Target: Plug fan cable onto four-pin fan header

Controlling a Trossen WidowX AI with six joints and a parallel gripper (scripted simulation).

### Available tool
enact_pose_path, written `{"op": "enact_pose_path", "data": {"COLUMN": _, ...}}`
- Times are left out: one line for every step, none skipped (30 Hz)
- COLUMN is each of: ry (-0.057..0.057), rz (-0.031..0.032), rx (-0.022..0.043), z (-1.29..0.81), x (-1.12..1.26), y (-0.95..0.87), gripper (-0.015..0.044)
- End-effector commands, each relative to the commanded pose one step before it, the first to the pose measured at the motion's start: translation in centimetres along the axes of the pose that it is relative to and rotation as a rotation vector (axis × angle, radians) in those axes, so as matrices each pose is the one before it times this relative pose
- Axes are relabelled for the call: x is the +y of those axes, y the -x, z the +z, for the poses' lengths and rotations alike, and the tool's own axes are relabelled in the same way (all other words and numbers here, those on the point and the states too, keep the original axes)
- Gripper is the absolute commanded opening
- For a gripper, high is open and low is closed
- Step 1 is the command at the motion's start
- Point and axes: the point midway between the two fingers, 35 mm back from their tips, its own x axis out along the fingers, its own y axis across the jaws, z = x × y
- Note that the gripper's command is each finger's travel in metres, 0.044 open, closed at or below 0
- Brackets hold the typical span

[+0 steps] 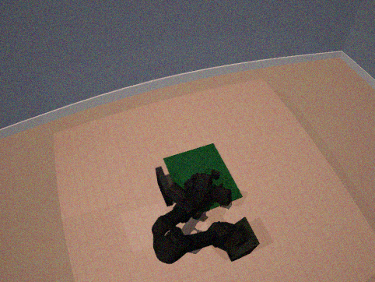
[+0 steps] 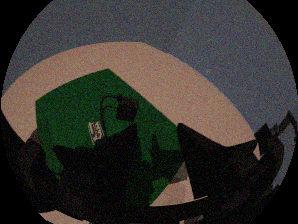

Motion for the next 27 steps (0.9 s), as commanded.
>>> {"op": "enact_pose_path", "data": {"ry": 0.0379, "rz": -0.02956, "rx": 0.06156, "z": -0.026, "x": -0.116, "y": -0.361, "gripper": 0.0205}}
{"op": "enact_pose_path", "data": {"ry": 0.0103, "rz": -0.00785, "rx": 0.01840, "z": -0.004, "x": -0.043, "y": -0.098, "gripper": 0.0205}}
{"op": "enact_pose_path", "data": {"ry": 0.0100, "rz": -0.00740, "rx": 0.01861, "z": -0.002, "x": -0.043, "y": -0.093, "gripper": 0.0205}}
{"op": "enact_pose_path", "data": {"ry": 0.0096, "rz": -0.00693, "rx": 0.01880, "z": 0.000, "x": -0.043, "y": -0.088, "gripper": 0.0205}}
{"op": "enact_pose_path", "data": {"ry": 0.0093, "rz": -0.00646, "rx": 0.01898, "z": 0.001, "x": -0.043, "y": -0.083, "gripper": 0.0205}}
{"op": "enact_pose_path", "data": {"ry": 0.0090, "rz": -0.00598, "rx": 0.01915, "z": 0.003, "x": -0.043, "y": -0.078, "gripper": 0.0205}}
{"op": "enact_pose_path", "data": {"ry": 0.0087, "rz": -0.00548, "rx": 0.01931, "z": 0.005, "x": -0.043, "y": -0.073, "gripper": 0.0205}}
{"op": "enact_pose_path", "data": {"ry": 0.0084, "rz": -0.00498, "rx": 0.01945, "z": 0.006, "x": -0.043, "y": -0.068, "gripper": 0.0205}}
{"op": "enact_pose_path", "data": {"ry": 0.0080, "rz": -0.00440, "rx": 0.01923, "z": 0.008, "x": -0.042, "y": -0.061, "gripper": 0.0205}}
{"op": "enact_pose_path", "data": {"ry": 0.0077, "rz": -0.00389, "rx": 0.01934, "z": 0.009, "x": -0.042, "y": -0.056, "gripper": 0.0205}}
{"op": "enact_pose_path", "data": {"ry": 0.0074, "rz": -0.00339, "rx": 0.01943, "z": 0.011, "x": -0.042, "y": -0.050, "gripper": 0.0205}}
{"op": "enact_pose_path", "data": {"ry": 0.0071, "rz": -0.00287, "rx": 0.01951, "z": 0.012, "x": -0.042, "y": -0.045, "gripper": 0.0205}}
{"op": "enact_pose_path", "data": {"ry": 0.0069, "rz": -0.00235, "rx": 0.01958, "z": 0.013, "x": -0.041, "y": -0.039, "gripper": 0.0205}}
{"op": "enact_pose_path", "data": {"ry": 0.0066, "rz": -0.00183, "rx": 0.01963, "z": 0.014, "x": -0.041, "y": -0.033, "gripper": 0.0205}}
{"op": "enact_pose_path", "data": {"ry": 0.0063, "rz": -0.00130, "rx": 0.01966, "z": 0.015, "x": -0.040, "y": -0.028, "gripper": 0.0205}}
{"op": "enact_pose_path", "data": {"ry": 0.0061, "rz": -0.00076, "rx": 0.01968, "z": 0.017, "x": -0.040, "y": -0.022, "gripper": 0.0205}}
{"op": "enact_pose_path", "data": {"ry": 0.0058, "rz": -0.00022, "rx": 0.01969, "z": 0.018, "x": -0.039, "y": -0.016, "gripper": 0.0205}}
{"op": "enact_pose_path", "data": {"ry": 0.0056, "rz": 0.00032, "rx": 0.01967, "z": 0.019, "x": -0.038, "y": -0.010, "gripper": 0.0205}}
{"op": "enact_pose_path", "data": {"ry": 0.0053, "rz": 0.00087, "rx": 0.01964, "z": 0.020, "x": -0.037, "y": -0.004, "gripper": 0.0205}}
{"op": "enact_pose_path", "data": {"ry": 0.0051, "rz": 0.00142, "rx": 0.01961, "z": 0.021, "x": -0.036, "y": 0.002, "gripper": 0.0205}}
{"op": "enact_pose_path", "data": {"ry": 0.0049, "rz": 0.00197, "rx": 0.01955, "z": 0.021, "x": -0.035, "y": 0.009, "gripper": 0.0205}}
{"op": "enact_pose_path", "data": {"ry": 0.0046, "rz": 0.00252, "rx": 0.01947, "z": 0.022, "x": -0.034, "y": 0.015, "gripper": 0.0205}}
{"op": "enact_pose_path", "data": {"ry": 0.0044, "rz": 0.00307, "rx": 0.01939, "z": 0.023, "x": -0.033, "y": 0.021, "gripper": 0.0205}}
{"op": "enact_pose_path", "data": {"ry": 0.0042, "rz": 0.00362, "rx": 0.01928, "z": 0.024, "x": -0.031, "y": 0.028, "gripper": 0.0205}}
{"op": "enact_pose_path", "data": {"ry": 0.0040, "rz": 0.00418, "rx": 0.01916, "z": 0.025, "x": -0.030, "y": 0.034, "gripper": 0.0205}}
{"op": "enact_pose_path", "data": {"ry": 0.0038, "rz": 0.00473, "rx": 0.01902, "z": 0.026, "x": -0.028, "y": 0.040, "gripper": 0.0205}}
{"op": "enact_pose_path", "data": {"ry": 0.0036, "rz": 0.00528, "rx": 0.01887, "z": 0.027, "x": -0.027, "y": 0.047, "gripper": 0.0205}}
